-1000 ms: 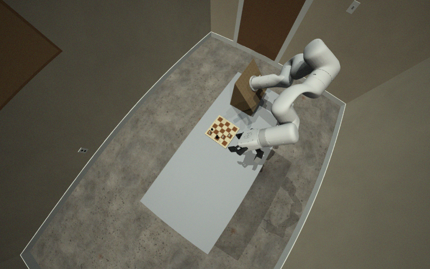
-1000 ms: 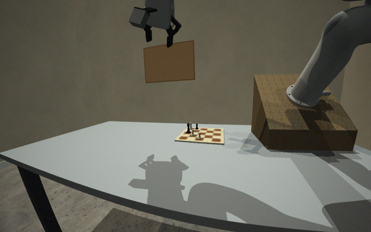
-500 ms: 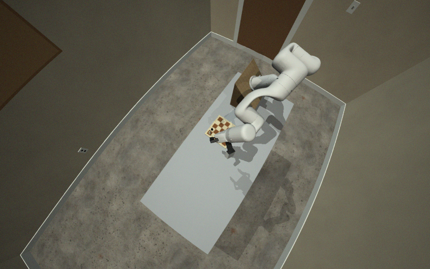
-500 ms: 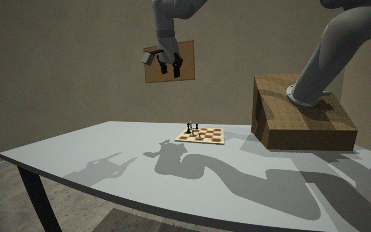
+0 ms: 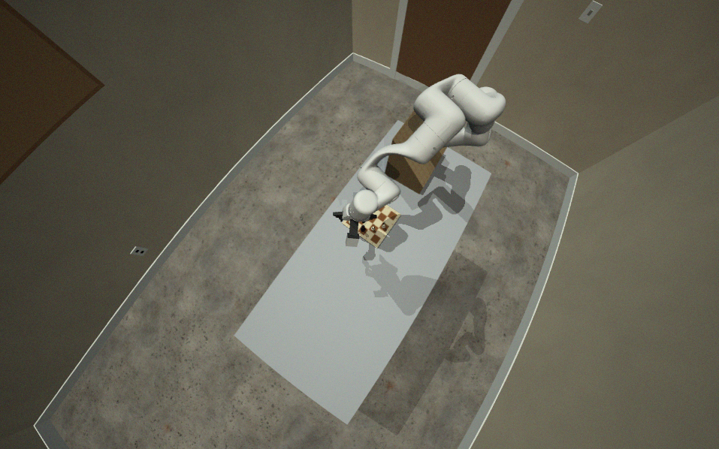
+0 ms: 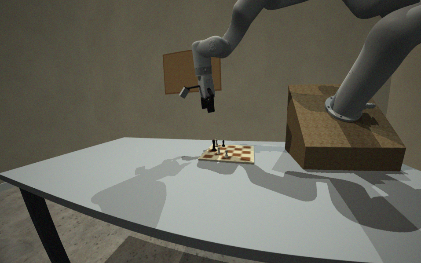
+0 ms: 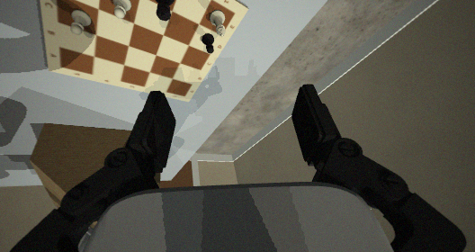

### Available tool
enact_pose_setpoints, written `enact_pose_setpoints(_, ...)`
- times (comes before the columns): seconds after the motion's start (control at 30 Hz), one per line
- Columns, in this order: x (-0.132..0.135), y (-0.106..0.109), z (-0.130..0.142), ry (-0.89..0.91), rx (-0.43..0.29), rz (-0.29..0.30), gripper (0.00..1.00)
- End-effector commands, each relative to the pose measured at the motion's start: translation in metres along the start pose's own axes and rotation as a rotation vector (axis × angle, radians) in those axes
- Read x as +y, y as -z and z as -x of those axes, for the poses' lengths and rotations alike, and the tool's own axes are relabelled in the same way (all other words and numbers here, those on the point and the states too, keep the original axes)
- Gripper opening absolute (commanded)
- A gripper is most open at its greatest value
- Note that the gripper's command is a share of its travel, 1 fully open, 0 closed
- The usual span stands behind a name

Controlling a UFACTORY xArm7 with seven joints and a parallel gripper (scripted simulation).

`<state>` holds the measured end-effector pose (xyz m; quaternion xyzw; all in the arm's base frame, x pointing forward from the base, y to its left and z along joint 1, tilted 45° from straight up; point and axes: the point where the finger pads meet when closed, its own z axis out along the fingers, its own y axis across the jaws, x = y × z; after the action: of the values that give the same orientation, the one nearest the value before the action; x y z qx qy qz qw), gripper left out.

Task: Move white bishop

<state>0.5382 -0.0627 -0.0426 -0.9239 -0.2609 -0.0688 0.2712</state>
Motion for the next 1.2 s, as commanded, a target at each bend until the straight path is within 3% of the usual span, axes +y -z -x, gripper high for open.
enact_pose_setpoints(0.0,0.006,-0.043,0.018,-0.174,0.055,-0.093,1.0)
enact_pose_setpoints(0.27,0.002,-0.076,0.033,-0.325,0.096,-0.179,1.0)
enact_pose_setpoints(0.43,0.001,-0.081,0.035,-0.35,0.103,-0.194,1.0)
enact_pose_setpoints(0.47,0.001,-0.081,0.035,-0.35,0.103,-0.194,0.37)
enact_pose_setpoints(1.17,0.001,-0.081,0.035,-0.35,0.103,-0.194,0.37)
